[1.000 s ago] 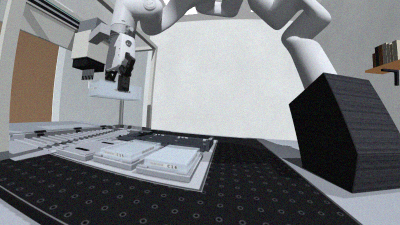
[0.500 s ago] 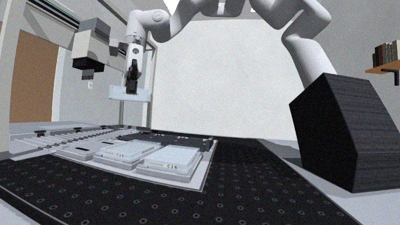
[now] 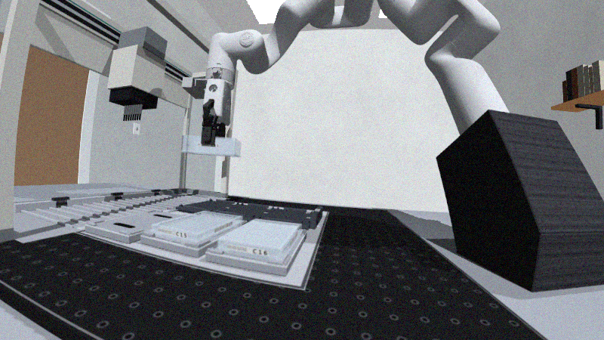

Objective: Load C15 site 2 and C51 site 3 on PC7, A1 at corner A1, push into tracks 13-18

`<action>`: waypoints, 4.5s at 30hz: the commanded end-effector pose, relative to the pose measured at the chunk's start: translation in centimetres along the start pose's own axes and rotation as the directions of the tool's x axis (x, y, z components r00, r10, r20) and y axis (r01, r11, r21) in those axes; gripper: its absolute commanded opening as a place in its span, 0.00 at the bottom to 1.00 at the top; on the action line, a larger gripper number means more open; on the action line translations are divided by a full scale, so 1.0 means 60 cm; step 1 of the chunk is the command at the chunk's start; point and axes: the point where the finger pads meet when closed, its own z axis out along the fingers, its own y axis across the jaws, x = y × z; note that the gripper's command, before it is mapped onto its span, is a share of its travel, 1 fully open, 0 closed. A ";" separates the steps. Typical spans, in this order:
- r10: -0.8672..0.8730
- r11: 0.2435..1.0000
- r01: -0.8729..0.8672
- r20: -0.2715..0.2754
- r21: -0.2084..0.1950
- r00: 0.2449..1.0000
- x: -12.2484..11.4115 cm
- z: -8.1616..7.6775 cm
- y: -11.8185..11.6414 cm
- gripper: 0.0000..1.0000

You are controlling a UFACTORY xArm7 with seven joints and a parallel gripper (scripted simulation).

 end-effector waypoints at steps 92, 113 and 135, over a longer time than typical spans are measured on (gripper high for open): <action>0.944 -0.331 -0.944 -0.001 0.007 -0.331 0.001 0.021 0.007 0.00; 0.944 -0.331 -0.943 -0.001 0.007 -0.331 0.001 0.074 0.007 0.00; 0.944 -0.331 -0.943 -0.001 0.007 -0.331 0.002 0.124 0.007 0.00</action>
